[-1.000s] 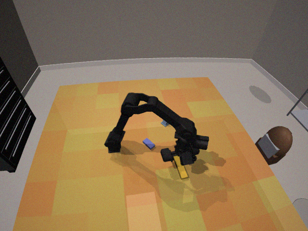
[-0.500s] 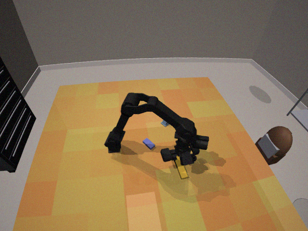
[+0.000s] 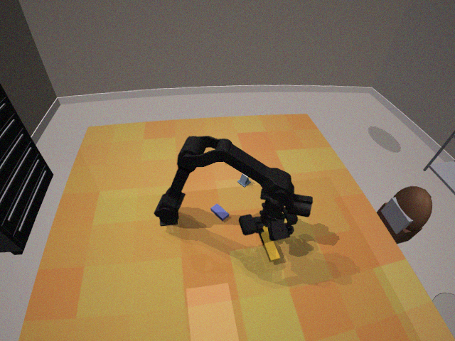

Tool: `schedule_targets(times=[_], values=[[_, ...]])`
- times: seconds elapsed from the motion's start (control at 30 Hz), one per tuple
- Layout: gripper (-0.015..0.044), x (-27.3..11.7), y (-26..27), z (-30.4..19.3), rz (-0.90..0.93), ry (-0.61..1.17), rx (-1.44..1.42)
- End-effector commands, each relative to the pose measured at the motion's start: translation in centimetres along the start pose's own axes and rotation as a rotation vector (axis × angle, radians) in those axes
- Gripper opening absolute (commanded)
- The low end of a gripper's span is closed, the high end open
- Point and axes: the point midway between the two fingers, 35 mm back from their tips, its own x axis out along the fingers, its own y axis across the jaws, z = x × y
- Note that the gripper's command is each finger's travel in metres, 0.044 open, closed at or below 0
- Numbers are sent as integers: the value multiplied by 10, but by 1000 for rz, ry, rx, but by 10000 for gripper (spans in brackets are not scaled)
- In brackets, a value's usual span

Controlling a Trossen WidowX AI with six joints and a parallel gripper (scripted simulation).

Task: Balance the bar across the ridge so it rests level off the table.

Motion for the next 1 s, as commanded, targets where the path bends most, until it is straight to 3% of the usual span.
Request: schedule_targets(times=[0.0, 0.67, 0.97], values=[[0, -14, 1, 1, 4, -4, 2], [0, -66, -3, -1, 3, -5, 6], [0, -68, 7, -20, 4, -3, 79]])
